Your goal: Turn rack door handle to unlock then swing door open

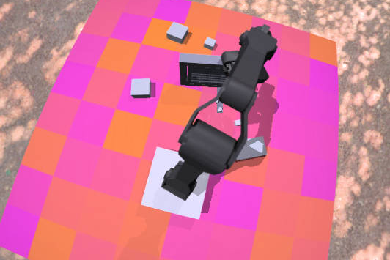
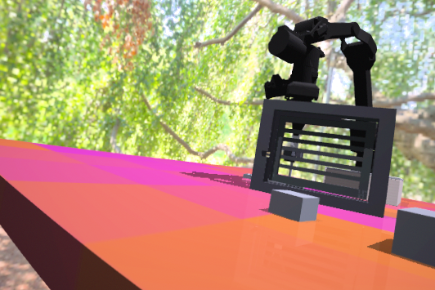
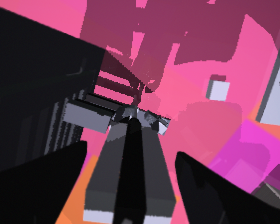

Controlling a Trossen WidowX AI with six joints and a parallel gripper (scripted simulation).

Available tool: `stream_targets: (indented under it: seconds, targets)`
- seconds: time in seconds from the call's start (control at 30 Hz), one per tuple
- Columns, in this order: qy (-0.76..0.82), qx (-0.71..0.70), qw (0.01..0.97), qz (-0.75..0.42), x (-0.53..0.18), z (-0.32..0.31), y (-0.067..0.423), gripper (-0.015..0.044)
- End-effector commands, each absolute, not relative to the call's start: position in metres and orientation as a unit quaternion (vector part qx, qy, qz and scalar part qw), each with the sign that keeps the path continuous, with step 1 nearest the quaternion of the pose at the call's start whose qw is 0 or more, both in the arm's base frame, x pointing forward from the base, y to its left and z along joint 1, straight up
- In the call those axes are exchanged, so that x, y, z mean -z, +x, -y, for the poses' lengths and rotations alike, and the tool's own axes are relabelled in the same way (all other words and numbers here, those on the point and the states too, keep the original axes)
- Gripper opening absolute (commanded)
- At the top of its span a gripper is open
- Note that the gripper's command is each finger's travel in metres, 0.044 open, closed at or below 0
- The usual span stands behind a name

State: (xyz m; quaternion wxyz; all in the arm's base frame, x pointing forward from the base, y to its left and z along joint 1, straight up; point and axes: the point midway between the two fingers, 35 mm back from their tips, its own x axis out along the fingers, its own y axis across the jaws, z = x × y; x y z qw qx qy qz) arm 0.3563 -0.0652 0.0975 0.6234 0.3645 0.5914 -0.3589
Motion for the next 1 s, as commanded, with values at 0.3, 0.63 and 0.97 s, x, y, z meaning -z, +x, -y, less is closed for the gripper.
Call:
stream_targets:
  seconds: [0.3, 0.63, 0.97]
  targets:
    - [0.146, 0.149, 0.706, -0.676, -0.0969, 0.0644, 0.3561, 0.029]
    - [-0.032, -0.021, 0.721, -0.692, -0.0969, 0.0644, 0.3561, 0.029]
    - [-0.207, -0.19, 0.691, -0.666, -0.0969, 0.0644, 0.356, 0.029]
